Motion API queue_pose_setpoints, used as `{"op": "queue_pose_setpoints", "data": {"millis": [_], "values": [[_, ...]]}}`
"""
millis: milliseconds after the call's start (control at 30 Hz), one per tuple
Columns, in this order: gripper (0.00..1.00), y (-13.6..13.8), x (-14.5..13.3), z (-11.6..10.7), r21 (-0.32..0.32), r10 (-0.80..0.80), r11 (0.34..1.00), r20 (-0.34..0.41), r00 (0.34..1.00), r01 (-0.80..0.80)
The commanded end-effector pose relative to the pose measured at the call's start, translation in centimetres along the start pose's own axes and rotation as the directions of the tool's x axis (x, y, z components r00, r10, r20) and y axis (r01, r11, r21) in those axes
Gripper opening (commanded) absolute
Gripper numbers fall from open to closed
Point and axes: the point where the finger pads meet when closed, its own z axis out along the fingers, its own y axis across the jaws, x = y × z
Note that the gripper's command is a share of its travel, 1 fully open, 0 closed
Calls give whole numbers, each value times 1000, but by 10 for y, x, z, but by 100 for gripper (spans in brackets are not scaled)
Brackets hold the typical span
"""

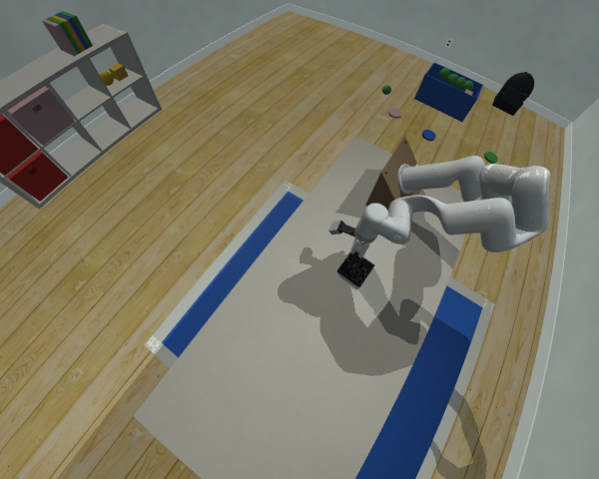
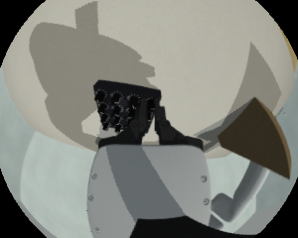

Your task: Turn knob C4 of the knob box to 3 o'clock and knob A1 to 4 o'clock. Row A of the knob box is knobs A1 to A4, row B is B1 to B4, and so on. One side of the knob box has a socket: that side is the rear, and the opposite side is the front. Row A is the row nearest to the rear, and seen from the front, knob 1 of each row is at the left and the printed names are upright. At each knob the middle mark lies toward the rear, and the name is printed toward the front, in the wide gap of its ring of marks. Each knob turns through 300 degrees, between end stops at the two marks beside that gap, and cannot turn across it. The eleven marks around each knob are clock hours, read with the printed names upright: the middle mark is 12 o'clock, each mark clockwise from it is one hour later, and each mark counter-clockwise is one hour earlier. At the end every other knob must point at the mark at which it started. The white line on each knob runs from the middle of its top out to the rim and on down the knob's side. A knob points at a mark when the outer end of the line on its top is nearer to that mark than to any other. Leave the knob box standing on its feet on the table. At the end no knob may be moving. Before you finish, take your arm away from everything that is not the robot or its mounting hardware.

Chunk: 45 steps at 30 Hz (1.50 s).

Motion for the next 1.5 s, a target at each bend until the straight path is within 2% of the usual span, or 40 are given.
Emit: {"op": "queue_pose_setpoints", "data": {"millis": [0, 467, 1467], "values": [[8, -1, 0, -1, -4, 66, 998, -2, 998, -66], [8, -1, 0, -1, -3, 248, 969, -3, 969, -248], [8, -1, 0, -1, -3, 304, 953, -3, 953, -304]]}}
